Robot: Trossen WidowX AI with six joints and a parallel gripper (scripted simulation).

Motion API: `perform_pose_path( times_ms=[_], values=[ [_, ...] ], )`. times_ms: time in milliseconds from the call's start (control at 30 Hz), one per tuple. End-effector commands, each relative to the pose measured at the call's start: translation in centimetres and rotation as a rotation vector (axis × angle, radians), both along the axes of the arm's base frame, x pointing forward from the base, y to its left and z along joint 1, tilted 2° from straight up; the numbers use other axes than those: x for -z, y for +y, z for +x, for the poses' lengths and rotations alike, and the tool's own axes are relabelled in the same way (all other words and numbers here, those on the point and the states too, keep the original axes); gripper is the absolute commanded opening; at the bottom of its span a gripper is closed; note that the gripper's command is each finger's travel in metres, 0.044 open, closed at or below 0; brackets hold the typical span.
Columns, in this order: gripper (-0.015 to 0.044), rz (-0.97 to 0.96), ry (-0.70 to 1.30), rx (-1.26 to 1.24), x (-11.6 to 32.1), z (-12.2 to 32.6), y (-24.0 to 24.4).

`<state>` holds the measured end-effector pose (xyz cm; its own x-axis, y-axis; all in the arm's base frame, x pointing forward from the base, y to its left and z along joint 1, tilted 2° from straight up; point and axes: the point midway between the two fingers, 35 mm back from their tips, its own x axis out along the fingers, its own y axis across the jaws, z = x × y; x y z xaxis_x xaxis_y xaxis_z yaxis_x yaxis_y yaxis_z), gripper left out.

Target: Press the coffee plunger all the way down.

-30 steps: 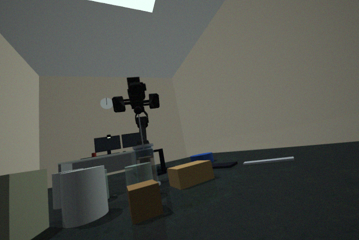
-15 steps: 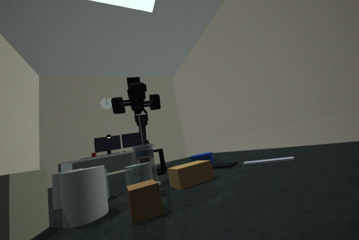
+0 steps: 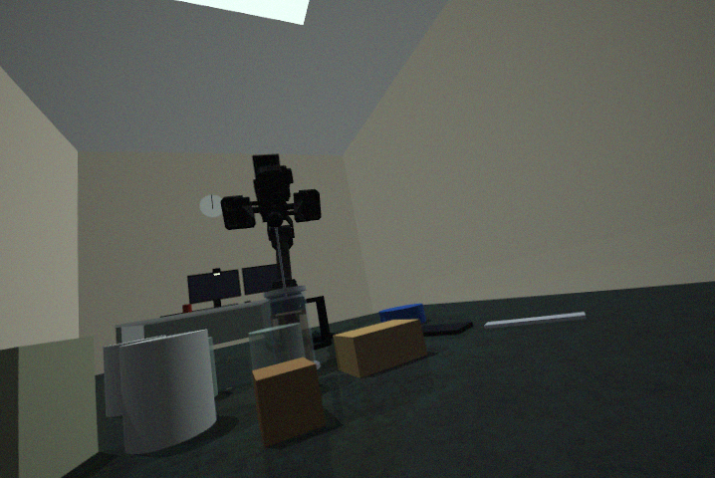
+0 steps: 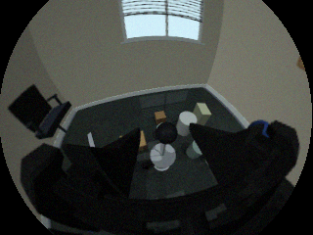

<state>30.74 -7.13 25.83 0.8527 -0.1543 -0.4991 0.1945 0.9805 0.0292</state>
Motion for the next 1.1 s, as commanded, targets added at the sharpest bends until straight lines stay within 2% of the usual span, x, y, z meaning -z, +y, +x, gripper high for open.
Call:
perform_pose_path(
  times_ms=[0,167,233,1067],
  values=[
    [0.0256,0.002,-0.003,0.007,0.0,0.0,-0.1],
    [0.0125,0.002,-0.003,0.007,0.0,0.0,-0.1],
    [0.0113,0.002,-0.003,0.007,0.0,0.0,-0.1],
    [0.0113,0.002,-0.003,0.007,2.5,0.5,-0.1]
  ],
)
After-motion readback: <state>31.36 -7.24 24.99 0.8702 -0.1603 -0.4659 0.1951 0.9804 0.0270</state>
